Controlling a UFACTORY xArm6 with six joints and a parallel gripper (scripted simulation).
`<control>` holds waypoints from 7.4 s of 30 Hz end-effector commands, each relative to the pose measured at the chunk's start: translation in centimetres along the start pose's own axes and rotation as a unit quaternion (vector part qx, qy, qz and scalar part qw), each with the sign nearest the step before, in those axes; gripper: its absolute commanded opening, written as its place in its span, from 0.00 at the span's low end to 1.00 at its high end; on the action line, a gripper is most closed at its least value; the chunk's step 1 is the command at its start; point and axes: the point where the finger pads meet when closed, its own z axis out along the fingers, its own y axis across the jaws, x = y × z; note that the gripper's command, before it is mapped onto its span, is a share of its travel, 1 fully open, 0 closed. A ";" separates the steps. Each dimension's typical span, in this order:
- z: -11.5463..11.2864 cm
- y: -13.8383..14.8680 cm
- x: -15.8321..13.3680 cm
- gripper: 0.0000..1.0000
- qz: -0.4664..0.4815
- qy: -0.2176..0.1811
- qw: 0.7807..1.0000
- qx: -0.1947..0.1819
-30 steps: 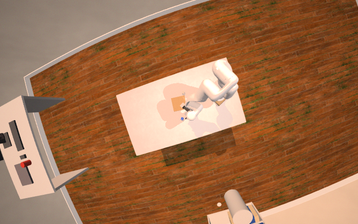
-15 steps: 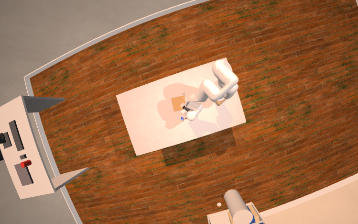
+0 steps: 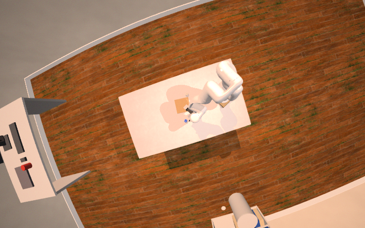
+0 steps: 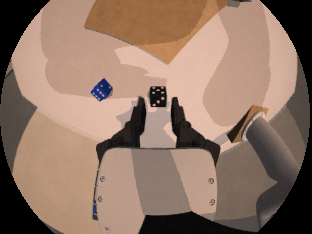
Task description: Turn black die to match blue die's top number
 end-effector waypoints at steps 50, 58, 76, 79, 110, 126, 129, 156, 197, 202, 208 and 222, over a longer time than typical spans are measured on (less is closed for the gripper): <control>2.0 -0.1 0.0 0.42 0.000 0.000 1.000 0.002; 2.7 -0.1 0.0 0.42 0.000 0.000 1.000 0.002; 2.8 -0.1 0.0 0.42 0.000 0.000 1.000 0.002; 2.8 -0.1 0.0 0.42 0.000 0.000 1.000 0.002; 2.8 -0.1 0.0 0.21 0.000 0.000 1.000 0.002; 2.8 -0.1 0.0 0.21 0.000 0.000 1.000 0.002; 2.8 -0.1 0.0 0.21 0.000 0.000 1.000 0.002; -6.8 -0.1 0.0 0.21 0.000 0.000 1.000 0.002; -7.4 -0.8 5.2 0.21 0.387 -0.003 0.922 0.001; -7.4 -0.8 6.4 0.21 0.468 -0.003 0.884 0.000; -7.5 -0.8 7.7 0.21 0.549 -0.003 0.836 0.000; -7.5 -0.6 10.6 0.21 0.711 -0.003 0.704 0.000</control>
